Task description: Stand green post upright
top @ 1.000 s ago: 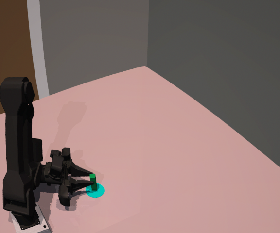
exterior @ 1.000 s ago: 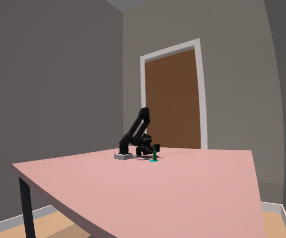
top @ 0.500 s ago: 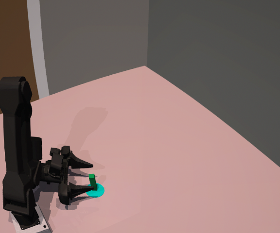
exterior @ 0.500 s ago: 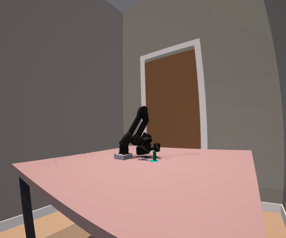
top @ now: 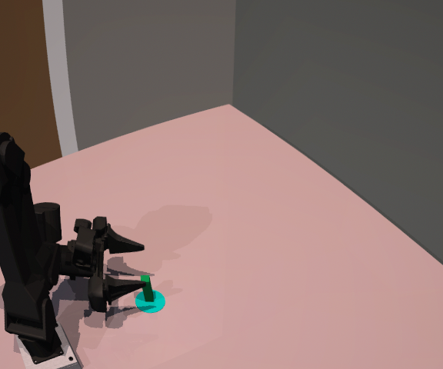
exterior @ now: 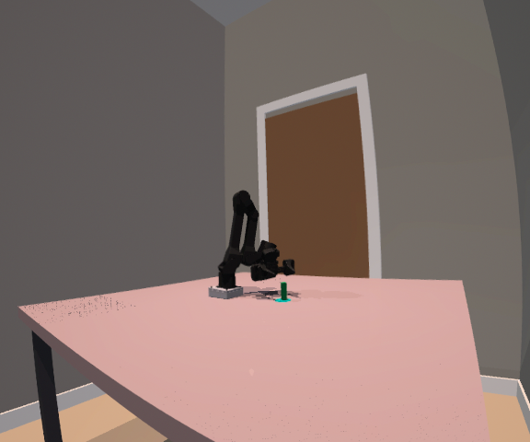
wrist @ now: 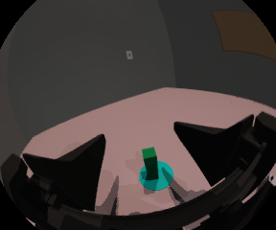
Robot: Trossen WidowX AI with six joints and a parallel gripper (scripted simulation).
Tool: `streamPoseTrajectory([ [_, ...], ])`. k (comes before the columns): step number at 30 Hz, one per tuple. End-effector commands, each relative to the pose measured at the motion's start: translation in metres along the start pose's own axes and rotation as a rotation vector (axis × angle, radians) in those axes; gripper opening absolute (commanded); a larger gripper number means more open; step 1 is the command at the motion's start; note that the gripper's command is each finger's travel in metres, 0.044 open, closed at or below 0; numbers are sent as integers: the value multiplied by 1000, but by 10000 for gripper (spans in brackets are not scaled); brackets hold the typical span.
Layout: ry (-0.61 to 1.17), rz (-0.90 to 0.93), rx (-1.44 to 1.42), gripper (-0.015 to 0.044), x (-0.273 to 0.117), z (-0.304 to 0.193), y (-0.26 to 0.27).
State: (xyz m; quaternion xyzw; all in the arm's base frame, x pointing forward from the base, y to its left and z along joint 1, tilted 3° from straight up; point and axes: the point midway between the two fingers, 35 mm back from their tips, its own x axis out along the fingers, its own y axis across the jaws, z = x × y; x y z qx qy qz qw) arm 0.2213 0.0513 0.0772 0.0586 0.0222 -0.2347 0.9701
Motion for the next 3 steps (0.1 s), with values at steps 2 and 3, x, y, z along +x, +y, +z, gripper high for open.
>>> streamPoseTrajectory([
  [2,-8,2,-2,400,-2,12,0],
  [3,-10,3,-3,400,-2,14,0],
])
